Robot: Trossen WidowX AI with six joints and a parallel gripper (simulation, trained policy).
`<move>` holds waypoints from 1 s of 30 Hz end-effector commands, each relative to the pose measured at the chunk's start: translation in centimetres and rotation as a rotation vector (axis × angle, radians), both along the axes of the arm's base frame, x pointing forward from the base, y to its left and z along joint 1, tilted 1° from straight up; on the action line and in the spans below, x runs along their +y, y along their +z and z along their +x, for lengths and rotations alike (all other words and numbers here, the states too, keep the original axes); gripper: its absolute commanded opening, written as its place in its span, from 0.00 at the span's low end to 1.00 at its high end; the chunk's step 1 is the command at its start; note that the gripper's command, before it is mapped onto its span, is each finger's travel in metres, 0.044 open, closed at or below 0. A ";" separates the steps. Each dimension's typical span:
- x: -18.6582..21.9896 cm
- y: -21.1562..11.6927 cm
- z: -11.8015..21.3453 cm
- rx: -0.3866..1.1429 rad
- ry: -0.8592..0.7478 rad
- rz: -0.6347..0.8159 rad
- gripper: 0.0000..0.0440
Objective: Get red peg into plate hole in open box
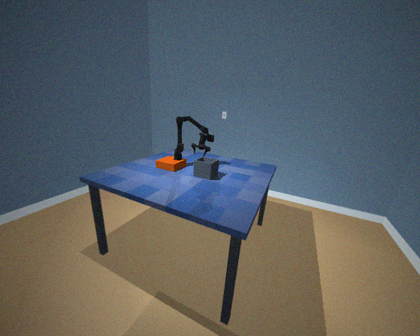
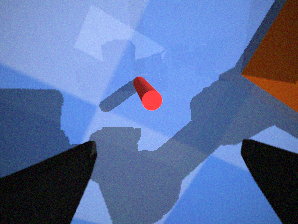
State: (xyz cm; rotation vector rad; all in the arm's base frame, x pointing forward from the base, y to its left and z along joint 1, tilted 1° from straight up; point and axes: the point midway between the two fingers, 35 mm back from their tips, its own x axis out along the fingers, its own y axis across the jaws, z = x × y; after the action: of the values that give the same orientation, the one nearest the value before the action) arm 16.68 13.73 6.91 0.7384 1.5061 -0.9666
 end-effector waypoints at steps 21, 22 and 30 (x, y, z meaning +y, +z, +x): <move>-2.3 -6.8 0.0 -0.053 -0.159 -0.043 0.74; -2.3 -7.0 0.1 -0.056 -0.162 -0.040 0.68; -1.6 -8.3 0.9 -0.064 -0.151 -0.013 0.22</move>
State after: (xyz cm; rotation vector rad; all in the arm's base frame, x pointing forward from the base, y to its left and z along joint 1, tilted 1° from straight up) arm 17.50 11.97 -0.86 0.8790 1.3900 -1.0614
